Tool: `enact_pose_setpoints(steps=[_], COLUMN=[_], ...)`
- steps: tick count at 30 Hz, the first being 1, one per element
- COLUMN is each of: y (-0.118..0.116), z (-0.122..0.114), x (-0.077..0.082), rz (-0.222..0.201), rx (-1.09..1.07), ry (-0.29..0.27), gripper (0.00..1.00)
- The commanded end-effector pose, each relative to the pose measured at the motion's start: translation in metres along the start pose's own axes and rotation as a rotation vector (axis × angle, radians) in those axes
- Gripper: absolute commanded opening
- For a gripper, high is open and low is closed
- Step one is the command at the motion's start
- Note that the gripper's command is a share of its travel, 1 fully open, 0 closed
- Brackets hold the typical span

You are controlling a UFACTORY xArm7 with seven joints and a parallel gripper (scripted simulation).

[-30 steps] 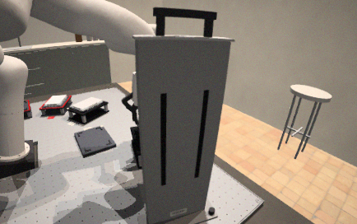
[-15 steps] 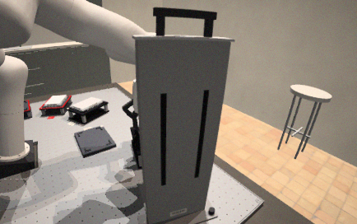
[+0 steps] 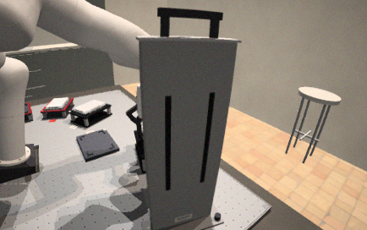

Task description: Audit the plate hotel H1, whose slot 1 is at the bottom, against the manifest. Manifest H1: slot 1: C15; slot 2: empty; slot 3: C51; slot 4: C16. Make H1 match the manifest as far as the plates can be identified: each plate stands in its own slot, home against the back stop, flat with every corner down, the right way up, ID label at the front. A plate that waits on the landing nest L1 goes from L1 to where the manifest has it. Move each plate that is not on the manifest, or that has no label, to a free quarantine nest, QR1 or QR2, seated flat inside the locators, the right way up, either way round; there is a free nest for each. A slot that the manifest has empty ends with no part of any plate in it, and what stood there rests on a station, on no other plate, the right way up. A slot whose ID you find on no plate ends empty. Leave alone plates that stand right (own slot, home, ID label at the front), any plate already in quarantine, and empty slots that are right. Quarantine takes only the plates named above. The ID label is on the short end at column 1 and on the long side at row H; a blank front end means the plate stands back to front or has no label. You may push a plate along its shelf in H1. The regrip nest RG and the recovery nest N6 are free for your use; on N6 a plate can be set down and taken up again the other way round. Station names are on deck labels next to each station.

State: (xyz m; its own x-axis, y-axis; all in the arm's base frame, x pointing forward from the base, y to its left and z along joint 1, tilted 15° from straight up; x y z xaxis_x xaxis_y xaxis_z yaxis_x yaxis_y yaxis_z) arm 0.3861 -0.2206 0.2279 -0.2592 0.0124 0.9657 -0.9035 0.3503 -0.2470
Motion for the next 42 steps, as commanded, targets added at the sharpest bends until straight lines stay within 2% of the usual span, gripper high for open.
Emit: enact_pose_setpoints(steps=[1,8,30,42], y=[-0.001,-0.001,-0.001,-0.001], z=[0.000,0.000,0.000,0.000], x=[0.001,0.001,-0.012,-0.012], rz=[0.003,0.003,0.003,0.003], rx=[0.000,0.000,0.000,0.000], ry=[0.001,0.001,0.001,0.001], gripper=[0.00,0.00,0.00,0.00])
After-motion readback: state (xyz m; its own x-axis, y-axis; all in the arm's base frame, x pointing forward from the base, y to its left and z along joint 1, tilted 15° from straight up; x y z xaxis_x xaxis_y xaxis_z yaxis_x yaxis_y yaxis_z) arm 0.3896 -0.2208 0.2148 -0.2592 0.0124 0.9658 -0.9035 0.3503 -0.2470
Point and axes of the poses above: the point where the finger pads meet when closed, its own x axis back along the fingers, its own y axis across the jaws, z = x × y, the point moved 6 cm from there along x, back along the fingers, and after that the axes turned 1 degree about x, right-handed, at the moved point
